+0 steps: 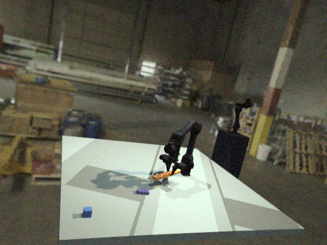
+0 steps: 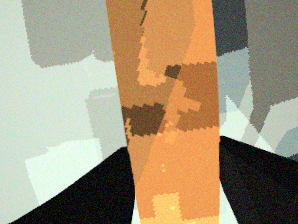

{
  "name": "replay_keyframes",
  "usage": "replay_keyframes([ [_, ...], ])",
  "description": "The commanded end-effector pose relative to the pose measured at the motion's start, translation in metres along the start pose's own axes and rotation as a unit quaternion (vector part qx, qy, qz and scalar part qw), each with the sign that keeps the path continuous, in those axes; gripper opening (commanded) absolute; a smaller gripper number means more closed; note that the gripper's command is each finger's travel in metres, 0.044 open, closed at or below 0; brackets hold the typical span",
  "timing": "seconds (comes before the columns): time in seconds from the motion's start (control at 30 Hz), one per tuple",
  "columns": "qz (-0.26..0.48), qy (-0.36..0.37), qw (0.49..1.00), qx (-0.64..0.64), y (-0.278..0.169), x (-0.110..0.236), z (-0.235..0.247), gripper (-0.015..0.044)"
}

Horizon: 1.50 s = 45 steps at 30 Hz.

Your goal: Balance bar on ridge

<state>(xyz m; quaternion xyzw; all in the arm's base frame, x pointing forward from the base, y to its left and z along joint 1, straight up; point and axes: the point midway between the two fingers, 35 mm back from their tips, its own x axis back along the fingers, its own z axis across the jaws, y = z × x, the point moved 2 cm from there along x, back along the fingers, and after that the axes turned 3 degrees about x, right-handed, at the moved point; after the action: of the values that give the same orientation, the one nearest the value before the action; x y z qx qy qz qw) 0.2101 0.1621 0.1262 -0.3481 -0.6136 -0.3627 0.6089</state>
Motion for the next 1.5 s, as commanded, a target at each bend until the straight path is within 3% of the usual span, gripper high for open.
replay_keyframes([
  [0.0,-0.002,-0.001,1.0,-0.002,0.0007,-0.0003,-0.0003,0.0],
  [1.47,-0.002,-0.001,1.0,-0.002,0.0009,-0.004,-0.0003,0.0],
])
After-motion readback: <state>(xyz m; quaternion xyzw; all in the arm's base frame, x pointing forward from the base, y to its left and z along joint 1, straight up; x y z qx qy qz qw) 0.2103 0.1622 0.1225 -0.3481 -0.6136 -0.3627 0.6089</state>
